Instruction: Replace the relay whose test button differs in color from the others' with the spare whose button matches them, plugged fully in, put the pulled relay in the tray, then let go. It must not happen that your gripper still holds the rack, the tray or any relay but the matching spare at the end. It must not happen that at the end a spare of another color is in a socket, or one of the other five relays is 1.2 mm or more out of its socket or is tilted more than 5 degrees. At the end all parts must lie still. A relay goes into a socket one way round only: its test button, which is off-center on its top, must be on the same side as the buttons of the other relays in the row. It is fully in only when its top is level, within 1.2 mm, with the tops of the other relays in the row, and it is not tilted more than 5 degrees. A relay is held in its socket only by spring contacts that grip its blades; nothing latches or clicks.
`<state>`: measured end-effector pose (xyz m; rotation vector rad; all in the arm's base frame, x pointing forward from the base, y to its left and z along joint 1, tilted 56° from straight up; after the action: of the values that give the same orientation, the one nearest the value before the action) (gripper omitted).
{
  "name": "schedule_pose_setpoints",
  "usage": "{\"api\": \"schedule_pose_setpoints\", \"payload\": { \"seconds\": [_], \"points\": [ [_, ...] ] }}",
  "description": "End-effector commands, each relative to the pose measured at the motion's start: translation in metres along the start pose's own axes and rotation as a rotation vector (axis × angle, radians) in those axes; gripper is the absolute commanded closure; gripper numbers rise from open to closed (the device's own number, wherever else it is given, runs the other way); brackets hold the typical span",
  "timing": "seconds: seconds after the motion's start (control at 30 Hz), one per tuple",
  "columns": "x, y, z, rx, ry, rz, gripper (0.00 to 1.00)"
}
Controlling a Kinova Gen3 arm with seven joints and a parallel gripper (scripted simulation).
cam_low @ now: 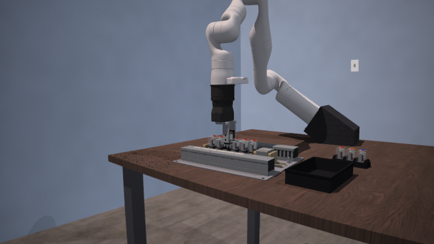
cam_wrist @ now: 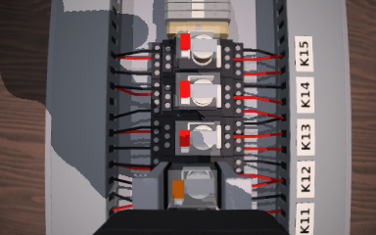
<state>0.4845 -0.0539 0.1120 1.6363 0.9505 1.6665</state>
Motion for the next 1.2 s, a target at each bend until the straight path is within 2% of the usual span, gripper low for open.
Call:
{"api": "schedule_pose_setpoints", "payload": {
  "seconds": [0.0, 1.17],
  "points": [
    [0.005, 0.001, 0.002, -0.009, 0.003, 0.002, 1.0],
    [0.009, 0.001, 0.002, -0.003, 0.002, 0.001, 1.0]
  ]
}}
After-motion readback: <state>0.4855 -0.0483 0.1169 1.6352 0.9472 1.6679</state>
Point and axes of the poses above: the point where the finger pads meet when closed, its own x axis back along the fingers, its own z axis across the jaws, y = z × x, the point moved 2 cm from there along x, back along the fingers, and after that the axes turned 2 degrees about x, right-handed, at the moved point
